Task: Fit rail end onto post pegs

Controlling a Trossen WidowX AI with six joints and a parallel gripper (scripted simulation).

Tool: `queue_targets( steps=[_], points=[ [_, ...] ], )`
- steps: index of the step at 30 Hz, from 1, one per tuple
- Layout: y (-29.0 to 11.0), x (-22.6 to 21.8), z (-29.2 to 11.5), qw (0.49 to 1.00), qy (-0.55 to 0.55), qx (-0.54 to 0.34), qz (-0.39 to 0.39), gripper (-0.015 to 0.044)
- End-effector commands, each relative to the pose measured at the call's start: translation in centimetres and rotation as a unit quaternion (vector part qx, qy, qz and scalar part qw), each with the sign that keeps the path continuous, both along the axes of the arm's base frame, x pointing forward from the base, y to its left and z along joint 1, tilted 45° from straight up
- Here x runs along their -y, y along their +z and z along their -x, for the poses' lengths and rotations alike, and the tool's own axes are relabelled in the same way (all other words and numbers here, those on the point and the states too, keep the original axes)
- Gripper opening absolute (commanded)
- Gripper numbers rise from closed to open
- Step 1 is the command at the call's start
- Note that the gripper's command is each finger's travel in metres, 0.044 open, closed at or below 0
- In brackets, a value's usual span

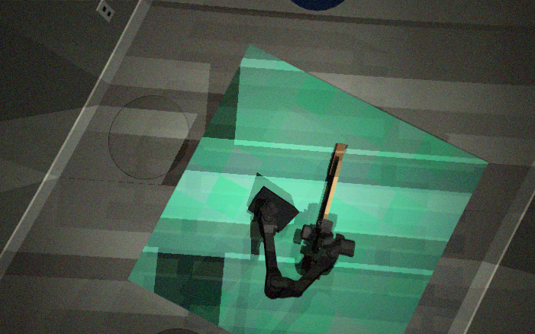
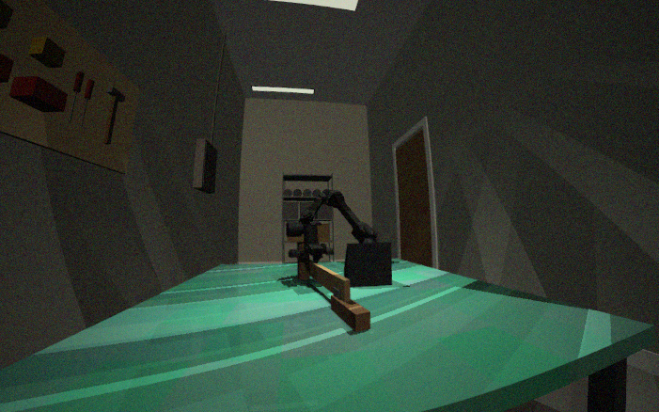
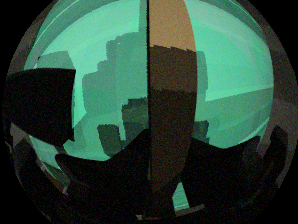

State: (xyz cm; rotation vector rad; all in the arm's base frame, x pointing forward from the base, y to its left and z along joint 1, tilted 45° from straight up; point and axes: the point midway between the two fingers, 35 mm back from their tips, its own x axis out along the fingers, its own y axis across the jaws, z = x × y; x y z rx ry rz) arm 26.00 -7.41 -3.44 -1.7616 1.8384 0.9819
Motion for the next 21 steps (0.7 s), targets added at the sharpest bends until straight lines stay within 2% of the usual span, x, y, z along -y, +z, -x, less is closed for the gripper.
queue_targets(
  steps=[1,21],
  points=[
    [0.45,-0.01,-0.28,1.0,0.004,0.004,-0.001,0.0],
    [0.83,0.49,-0.37,1.0,0.004,0.004,-0.001,0.0]
  ],
)
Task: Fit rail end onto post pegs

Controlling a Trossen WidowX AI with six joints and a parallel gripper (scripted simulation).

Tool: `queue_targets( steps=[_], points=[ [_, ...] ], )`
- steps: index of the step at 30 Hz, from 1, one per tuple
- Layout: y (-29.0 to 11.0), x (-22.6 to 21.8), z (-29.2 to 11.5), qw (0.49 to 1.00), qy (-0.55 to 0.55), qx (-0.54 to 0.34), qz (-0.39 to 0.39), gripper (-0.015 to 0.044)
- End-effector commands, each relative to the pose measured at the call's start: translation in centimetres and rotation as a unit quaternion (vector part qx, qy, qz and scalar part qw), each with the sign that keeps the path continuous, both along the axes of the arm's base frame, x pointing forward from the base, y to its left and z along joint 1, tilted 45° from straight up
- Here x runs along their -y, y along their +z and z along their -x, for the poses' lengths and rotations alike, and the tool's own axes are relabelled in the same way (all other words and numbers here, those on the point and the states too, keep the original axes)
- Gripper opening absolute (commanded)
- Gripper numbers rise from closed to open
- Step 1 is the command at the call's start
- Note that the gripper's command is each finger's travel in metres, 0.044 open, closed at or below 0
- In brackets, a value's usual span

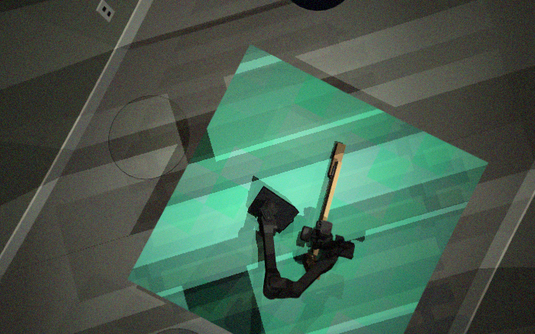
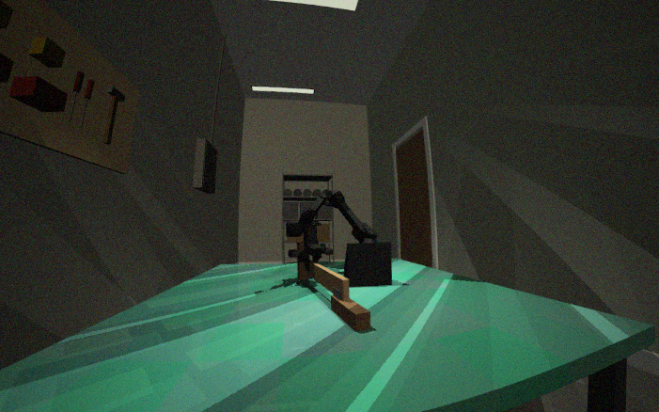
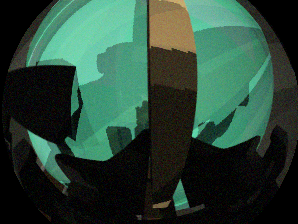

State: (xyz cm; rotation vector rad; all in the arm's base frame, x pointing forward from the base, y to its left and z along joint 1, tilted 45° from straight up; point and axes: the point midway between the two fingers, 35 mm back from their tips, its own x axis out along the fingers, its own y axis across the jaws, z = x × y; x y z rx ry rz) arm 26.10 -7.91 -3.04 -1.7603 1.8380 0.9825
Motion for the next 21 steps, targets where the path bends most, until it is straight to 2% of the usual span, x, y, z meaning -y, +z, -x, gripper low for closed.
queue_targets(
  steps=[1,21],
  points=[
    [0.45,0.01,-0.28,1.0,0.004,0.004,0.0,0.0],
    [0.88,0.42,-0.38,1.0,0.004,0.004,0.0,0.0]
  ],
)
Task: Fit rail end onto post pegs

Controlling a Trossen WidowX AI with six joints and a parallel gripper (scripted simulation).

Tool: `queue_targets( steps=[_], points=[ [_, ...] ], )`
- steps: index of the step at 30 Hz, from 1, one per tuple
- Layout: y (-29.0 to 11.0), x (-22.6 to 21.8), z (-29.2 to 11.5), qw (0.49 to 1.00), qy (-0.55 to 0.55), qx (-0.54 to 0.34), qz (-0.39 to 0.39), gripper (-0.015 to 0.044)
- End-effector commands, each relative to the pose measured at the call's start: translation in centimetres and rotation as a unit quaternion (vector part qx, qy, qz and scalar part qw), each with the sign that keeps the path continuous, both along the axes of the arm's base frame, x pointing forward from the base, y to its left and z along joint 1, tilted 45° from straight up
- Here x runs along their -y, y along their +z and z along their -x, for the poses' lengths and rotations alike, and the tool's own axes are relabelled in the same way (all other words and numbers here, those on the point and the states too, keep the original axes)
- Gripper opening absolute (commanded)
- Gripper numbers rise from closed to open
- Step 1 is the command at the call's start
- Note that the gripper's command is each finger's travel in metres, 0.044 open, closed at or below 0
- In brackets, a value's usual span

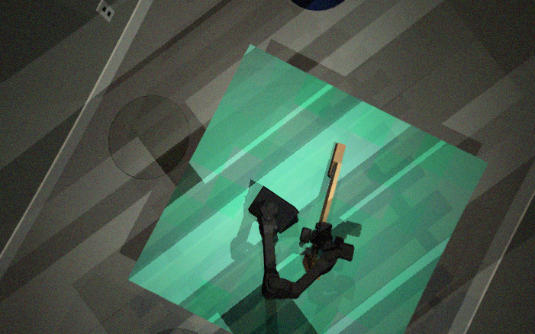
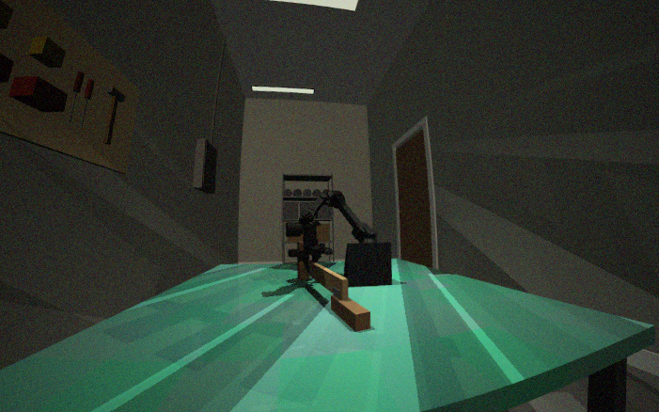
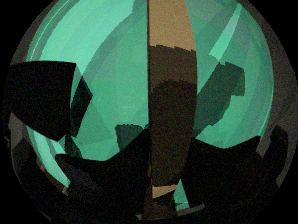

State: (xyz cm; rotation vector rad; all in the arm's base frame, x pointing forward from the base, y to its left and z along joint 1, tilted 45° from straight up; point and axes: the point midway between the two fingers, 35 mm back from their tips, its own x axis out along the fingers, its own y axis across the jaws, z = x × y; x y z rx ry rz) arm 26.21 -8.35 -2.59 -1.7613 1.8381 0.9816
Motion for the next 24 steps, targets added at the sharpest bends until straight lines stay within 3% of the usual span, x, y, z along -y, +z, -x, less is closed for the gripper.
queue_targets(
  steps=[1,24],
  points=[
    [0.45,0.01,-0.27,1.0,0.004,0.004,0.0,0.0],
    [0.92,0.54,-0.39,1.0,0.004,0.004,0.0,0.0]
  ],
)
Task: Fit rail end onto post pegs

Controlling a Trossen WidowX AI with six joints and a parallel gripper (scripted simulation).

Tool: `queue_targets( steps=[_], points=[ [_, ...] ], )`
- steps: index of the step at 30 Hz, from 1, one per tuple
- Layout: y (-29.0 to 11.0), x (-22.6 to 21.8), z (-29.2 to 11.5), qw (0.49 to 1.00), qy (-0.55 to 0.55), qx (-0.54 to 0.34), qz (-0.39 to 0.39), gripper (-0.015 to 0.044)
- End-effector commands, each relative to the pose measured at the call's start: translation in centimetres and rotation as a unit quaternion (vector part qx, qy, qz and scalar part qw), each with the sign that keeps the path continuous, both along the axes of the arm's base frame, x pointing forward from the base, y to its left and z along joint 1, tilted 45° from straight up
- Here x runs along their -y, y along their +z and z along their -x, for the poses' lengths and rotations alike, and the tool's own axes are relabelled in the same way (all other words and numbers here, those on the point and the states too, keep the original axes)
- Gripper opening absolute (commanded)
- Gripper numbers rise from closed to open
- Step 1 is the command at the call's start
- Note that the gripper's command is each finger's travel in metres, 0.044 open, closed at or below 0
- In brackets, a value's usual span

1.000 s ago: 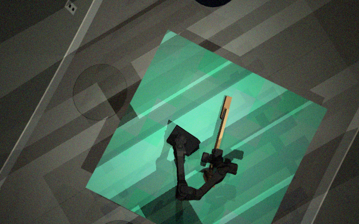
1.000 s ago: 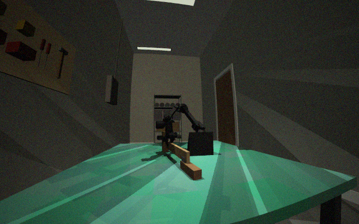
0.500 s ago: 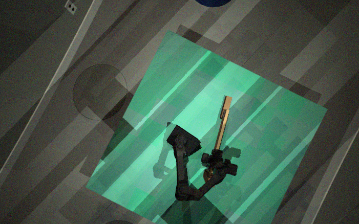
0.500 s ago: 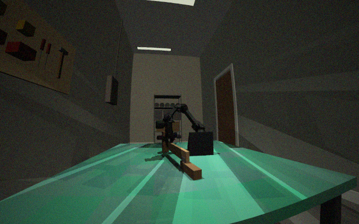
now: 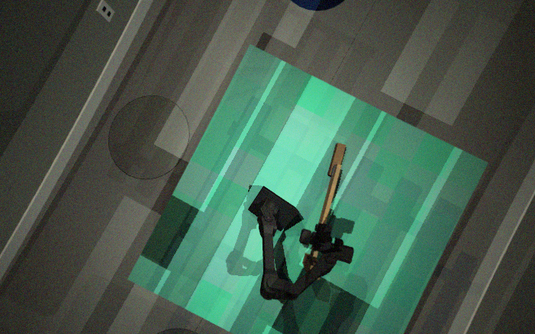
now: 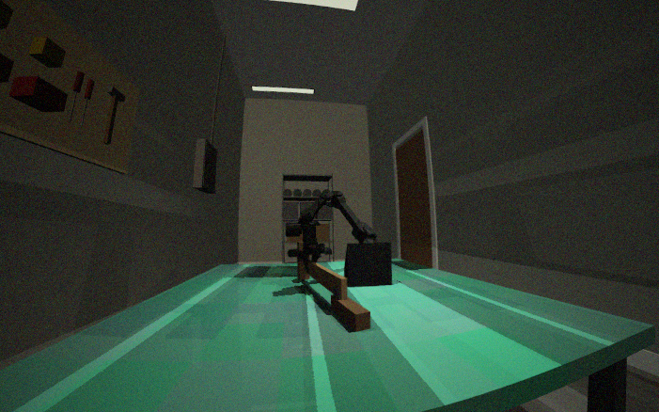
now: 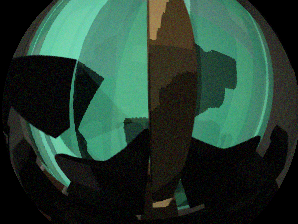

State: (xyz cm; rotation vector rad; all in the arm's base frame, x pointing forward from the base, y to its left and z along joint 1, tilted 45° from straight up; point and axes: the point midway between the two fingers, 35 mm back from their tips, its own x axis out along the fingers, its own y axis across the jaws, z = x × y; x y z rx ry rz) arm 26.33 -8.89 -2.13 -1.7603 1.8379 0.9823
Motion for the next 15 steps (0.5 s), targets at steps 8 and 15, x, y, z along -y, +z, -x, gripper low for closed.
queue_targets(
  steps=[8,15],
  points=[
    [0.64,0.16,-0.32,1.0,0.004,0.004,0.0,0.0],
    [0.78,0.32,-0.35,1.0,0.004,0.004,0.0,0.0]
  ],
)
